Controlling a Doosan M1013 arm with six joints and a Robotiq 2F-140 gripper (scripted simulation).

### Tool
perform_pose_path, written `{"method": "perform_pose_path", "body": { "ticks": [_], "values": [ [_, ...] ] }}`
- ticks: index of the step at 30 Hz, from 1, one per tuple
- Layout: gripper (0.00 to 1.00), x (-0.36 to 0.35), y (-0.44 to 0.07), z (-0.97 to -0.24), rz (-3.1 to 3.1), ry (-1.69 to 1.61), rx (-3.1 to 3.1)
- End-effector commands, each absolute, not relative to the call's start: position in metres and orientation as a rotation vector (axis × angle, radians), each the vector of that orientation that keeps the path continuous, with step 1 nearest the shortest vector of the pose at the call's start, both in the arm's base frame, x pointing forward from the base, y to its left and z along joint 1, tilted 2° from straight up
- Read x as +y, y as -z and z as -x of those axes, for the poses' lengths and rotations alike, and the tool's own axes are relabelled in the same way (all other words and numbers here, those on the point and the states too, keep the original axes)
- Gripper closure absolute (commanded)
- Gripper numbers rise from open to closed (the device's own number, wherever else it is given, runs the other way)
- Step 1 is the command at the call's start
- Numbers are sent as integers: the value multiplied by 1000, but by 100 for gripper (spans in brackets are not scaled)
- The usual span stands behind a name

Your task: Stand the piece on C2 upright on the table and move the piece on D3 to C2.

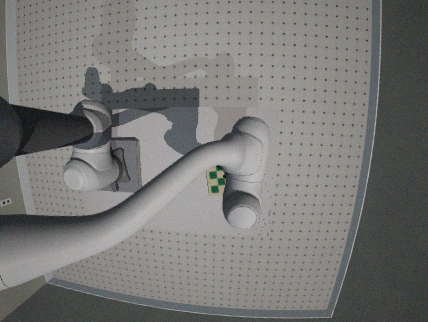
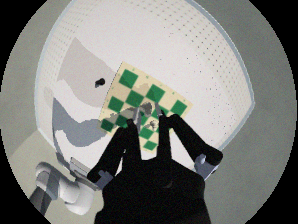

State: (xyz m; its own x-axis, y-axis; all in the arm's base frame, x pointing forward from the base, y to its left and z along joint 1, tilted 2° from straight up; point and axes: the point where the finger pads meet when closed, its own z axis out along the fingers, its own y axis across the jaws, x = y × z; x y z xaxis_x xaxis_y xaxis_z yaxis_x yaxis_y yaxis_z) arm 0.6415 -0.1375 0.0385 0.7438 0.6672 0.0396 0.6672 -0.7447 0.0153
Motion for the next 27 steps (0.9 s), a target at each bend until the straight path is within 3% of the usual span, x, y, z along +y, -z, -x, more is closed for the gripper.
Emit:
{"method": "perform_pose_path", "body": {
  "ticks": [1, 27],
  "values": [
    [75, -137, -41, -641, -2933, -67, 1122],
    [75, -139, -127, -638, -2933, -67, 1122]
  ]
}}
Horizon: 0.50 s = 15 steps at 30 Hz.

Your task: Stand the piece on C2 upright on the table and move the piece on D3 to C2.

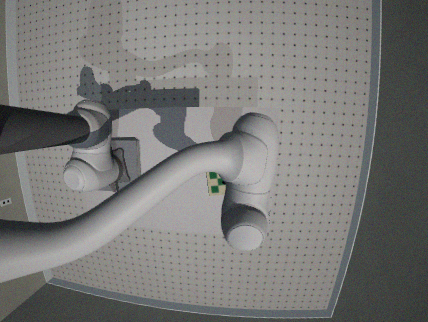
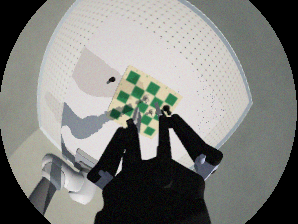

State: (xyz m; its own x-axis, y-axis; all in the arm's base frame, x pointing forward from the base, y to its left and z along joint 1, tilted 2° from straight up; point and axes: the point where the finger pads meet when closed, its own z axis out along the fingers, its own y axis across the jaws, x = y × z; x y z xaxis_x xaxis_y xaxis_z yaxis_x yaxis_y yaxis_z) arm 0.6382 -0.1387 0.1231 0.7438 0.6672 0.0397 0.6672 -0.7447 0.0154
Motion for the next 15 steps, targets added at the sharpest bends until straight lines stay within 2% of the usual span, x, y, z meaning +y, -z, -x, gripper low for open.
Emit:
{"method": "perform_pose_path", "body": {
  "ticks": [1, 3, 4, 15],
  "values": [
    [75, -139, -128, -638, -2933, -67, 1122],
    [75, -139, -128, -638, -2933, -67, 1122],
    [0, -139, -128, -638, -2933, -67, 1122],
    [0, -139, -128, -638, -2933, -67, 1122]
  ]
}}
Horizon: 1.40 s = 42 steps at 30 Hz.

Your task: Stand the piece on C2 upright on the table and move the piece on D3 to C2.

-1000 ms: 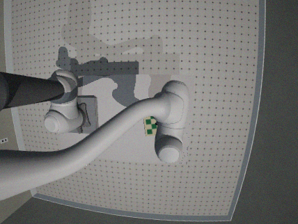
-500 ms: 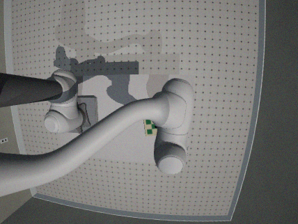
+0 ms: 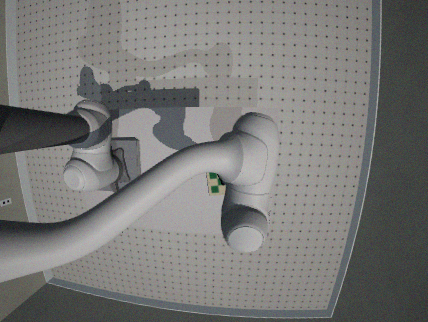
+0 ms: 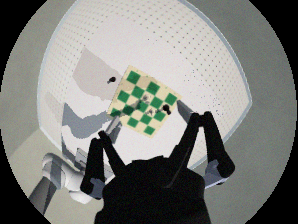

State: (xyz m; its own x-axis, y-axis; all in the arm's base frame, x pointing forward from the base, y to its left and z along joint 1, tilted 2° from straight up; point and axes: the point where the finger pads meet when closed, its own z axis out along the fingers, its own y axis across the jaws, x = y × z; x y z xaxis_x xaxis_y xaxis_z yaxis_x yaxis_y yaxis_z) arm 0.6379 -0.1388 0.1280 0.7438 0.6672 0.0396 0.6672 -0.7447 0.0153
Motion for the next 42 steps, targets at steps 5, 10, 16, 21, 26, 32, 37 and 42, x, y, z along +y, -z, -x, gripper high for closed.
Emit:
{"method": "perform_pose_path", "body": {
  "ticks": [5, 10, 16, 21, 26, 32, 37, 42],
  "values": [
    [0, -139, -128, -638, -2933, -67, 1122],
    [0, -139, -128, -638, -2933, -67, 1122],
    [0, -139, -131, -638, -2933, -67, 1122],
    [0, -139, -141, -637, -2933, -67, 1122],
    [0, -139, -156, -637, -2933, -67, 1122],
    [0, -139, -167, -636, -2933, -67, 1122],
    [0, -140, -176, -636, -2933, -67, 1122],
    [0, -140, -177, -636, -2933, -67, 1122]
  ]
}}
